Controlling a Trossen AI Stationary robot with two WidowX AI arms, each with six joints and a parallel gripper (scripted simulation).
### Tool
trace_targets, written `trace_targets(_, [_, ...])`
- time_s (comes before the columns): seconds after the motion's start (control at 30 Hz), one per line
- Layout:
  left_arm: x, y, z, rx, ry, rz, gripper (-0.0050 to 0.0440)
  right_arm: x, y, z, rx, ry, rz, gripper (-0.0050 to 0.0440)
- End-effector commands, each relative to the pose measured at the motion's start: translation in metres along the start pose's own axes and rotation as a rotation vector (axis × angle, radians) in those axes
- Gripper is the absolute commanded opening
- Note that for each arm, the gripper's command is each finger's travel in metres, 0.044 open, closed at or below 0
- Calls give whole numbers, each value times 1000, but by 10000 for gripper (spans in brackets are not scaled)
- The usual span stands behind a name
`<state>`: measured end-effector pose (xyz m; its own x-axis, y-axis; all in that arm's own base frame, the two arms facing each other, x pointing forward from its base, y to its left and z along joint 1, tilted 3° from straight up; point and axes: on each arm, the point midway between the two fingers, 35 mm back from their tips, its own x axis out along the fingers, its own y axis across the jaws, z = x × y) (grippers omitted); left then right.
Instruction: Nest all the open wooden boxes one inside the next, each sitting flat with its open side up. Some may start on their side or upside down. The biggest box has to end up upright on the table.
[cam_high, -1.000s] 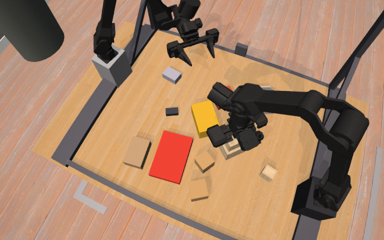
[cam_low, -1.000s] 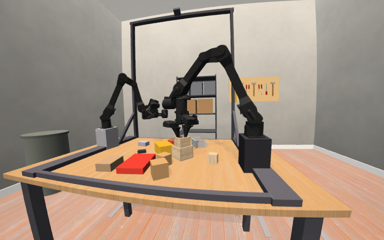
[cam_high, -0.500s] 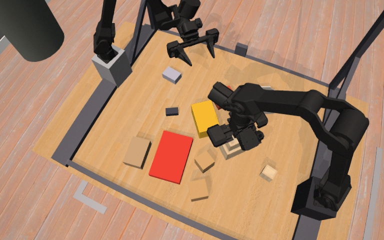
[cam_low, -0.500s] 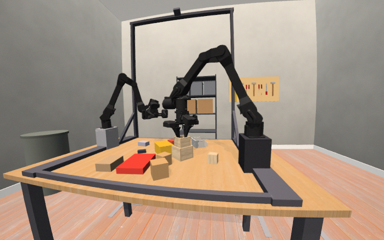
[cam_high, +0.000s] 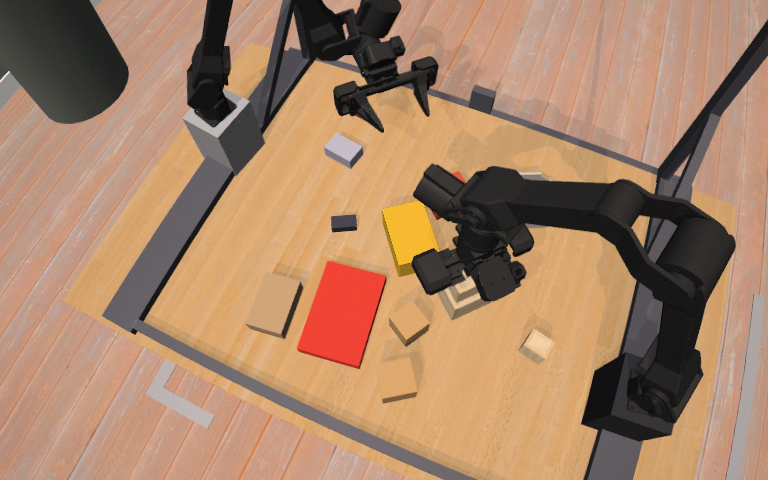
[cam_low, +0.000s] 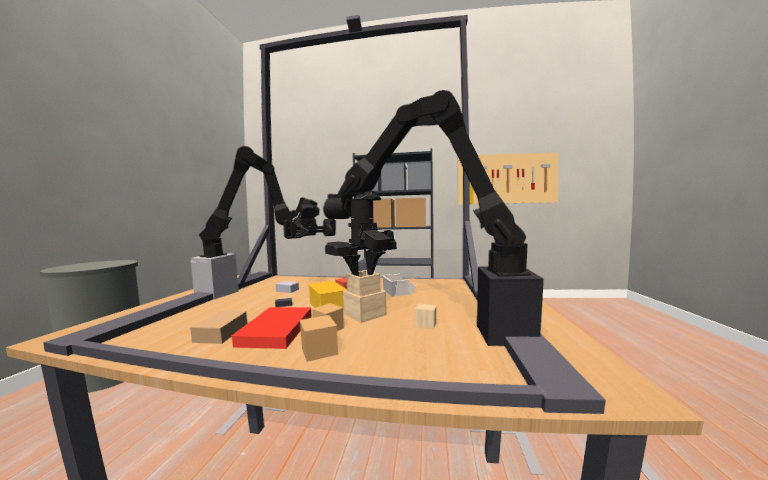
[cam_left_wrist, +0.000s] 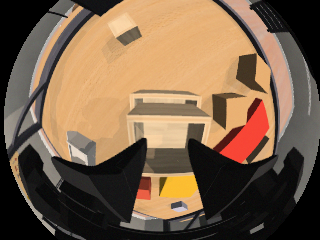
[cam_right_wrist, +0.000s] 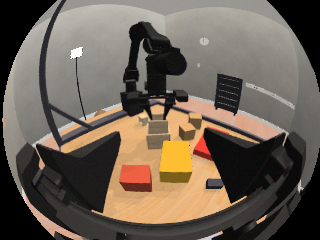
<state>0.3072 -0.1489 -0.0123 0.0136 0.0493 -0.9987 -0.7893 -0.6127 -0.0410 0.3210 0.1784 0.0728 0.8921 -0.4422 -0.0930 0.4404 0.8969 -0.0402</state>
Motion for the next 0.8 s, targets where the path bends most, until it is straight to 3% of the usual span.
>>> trace_targets(0.0, [-3, -3, 1, 1, 10, -6, 262, -1, 0, 3, 6, -4, 0, 400])
trace_targets(0.77, [16, 1, 4, 2, -3, 0, 262, -1, 0, 3, 6, -4, 0, 400])
